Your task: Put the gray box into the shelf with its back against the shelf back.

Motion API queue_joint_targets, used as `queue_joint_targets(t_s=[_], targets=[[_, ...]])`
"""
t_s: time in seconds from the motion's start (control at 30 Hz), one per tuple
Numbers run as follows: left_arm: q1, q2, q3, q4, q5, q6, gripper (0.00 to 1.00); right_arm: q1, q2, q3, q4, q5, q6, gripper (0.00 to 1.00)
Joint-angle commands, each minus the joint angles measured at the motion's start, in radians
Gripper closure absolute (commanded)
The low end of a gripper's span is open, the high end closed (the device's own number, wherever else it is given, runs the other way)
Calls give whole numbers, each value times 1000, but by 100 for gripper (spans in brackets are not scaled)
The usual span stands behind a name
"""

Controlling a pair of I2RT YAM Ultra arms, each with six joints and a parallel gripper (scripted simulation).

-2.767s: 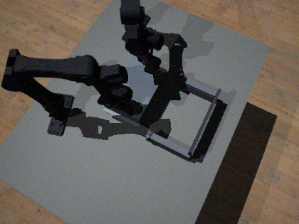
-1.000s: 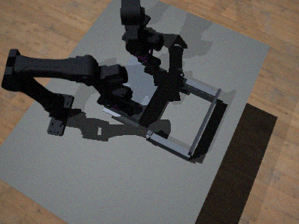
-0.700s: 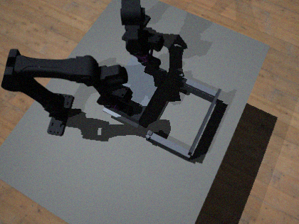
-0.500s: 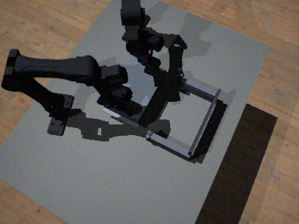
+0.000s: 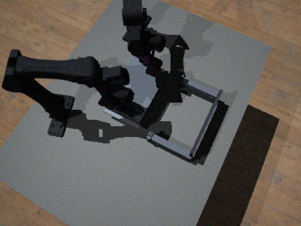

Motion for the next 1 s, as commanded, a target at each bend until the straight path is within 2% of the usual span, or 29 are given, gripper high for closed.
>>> queue_joint_targets(t_s=[0.0, 0.07, 0.2, 0.23, 0.3, 0.43, 0.47, 0.77, 0.87, 0.97], targets=[[14, -42, 42, 37, -60, 10, 85, -13, -32, 57, 46, 37, -16, 85], [25, -9, 49, 44, -55, 21, 85, -19, 8, 68, 45, 42, -29, 85], [34, -24, 62, 47, -60, 34, 85, -23, -20, 87, 44, 48, -39, 85], [37, -28, 66, 46, -61, 37, 85, -27, 23, 83, 48, 47, -45, 85], [48, 21, 68, 51, -60, 50, 85, -32, 17, 93, 52, 46, -50, 85], [64, -12, 82, 50, -58, 65, 85, -42, 31, 113, 55, 41, -61, 85], [70, 33, 87, 51, -55, 72, 85, -45, 38, 117, 57, 40, -62, 85], [102, 15, 111, 60, -49, 101, 85, -63, 64, 151, 65, 30, -79, 85], [118, 63, 124, 69, -44, 119, 85, -74, 100, 169, 68, 30, -89, 85], [134, 56, 134, 76, -40, 135, 85, -83, 110, 187, 73, 24, -98, 85]])
